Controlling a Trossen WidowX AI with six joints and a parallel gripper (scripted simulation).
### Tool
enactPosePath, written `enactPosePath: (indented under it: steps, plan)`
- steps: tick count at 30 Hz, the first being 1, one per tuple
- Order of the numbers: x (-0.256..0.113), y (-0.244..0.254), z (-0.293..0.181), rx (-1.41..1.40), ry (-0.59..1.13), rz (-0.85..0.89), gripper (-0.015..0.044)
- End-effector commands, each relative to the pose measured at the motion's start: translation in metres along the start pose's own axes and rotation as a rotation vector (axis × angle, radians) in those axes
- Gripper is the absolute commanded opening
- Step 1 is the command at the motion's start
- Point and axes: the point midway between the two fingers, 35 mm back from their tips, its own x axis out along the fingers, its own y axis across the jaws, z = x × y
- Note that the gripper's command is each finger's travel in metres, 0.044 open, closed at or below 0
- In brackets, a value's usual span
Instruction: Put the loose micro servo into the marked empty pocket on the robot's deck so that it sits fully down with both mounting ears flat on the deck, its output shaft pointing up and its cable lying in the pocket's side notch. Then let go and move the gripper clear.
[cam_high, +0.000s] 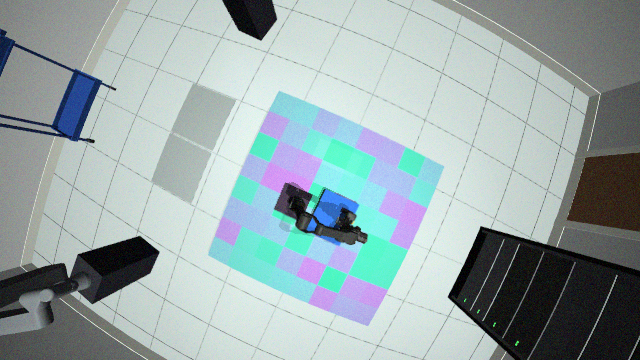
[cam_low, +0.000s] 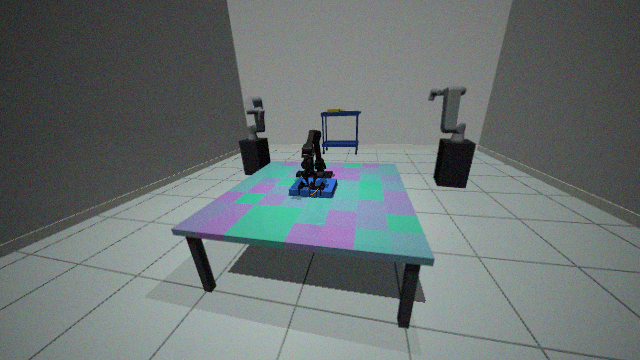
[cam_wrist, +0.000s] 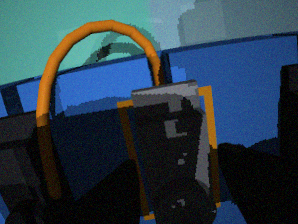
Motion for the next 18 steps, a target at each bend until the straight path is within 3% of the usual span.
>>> enactPosePath:
  steps: [1, 8, 13, 18]
  plan:
    - [-0.025, 0.0, -0.001, -0.001, -0.023, 0.001, 0.0187]
    - [-0.025, 0.0, -0.003, -0.001, -0.023, 0.001, 0.0187]
    - [-0.041, 0.0, -0.027, -0.007, -0.018, -0.001, 0.0319]
    - [-0.077, 0.0, -0.086, -0.003, -0.014, 0.001, 0.044]
